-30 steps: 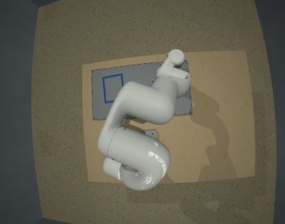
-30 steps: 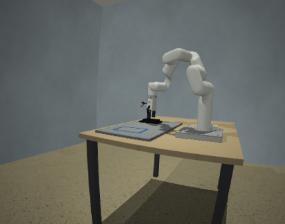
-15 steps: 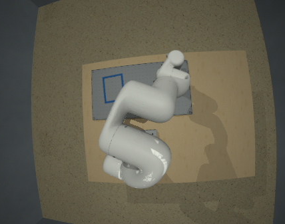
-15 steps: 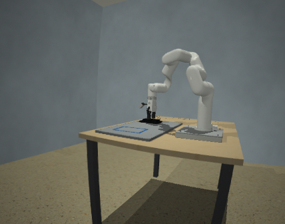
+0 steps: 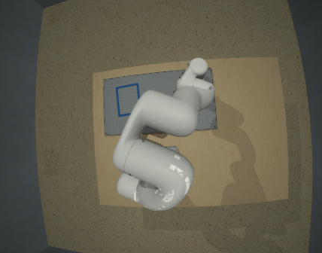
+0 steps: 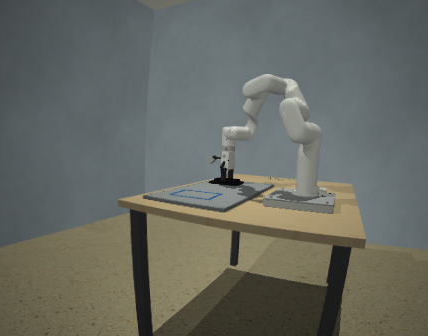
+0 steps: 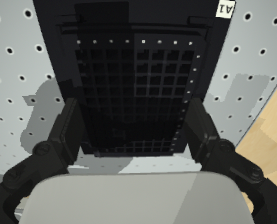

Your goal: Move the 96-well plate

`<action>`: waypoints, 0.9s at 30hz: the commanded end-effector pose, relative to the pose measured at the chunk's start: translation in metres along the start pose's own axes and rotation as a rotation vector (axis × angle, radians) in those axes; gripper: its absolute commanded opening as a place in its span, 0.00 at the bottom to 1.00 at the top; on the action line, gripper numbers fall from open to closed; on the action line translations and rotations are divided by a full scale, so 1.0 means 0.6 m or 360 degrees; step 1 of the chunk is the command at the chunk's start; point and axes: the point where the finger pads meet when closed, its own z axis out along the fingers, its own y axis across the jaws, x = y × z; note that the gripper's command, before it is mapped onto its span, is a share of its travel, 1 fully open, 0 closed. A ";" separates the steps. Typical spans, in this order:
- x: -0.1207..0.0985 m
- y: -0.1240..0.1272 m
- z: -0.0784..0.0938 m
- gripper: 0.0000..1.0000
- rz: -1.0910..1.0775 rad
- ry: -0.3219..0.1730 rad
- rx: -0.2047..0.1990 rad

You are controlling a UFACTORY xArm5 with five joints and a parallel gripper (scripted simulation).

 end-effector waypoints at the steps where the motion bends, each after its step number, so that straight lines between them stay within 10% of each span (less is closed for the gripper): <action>1: 0.003 0.001 -0.002 1.00 0.0000 0.0007 -0.0003; 15: 0.003 0.001 -0.002 1.00 0.0000 0.0007 -0.0003; 16: 0.003 0.001 -0.003 0.00 0.0000 0.0007 -0.0003; 27: 0.003 0.001 -0.003 0.00 0.0000 0.0007 -0.0003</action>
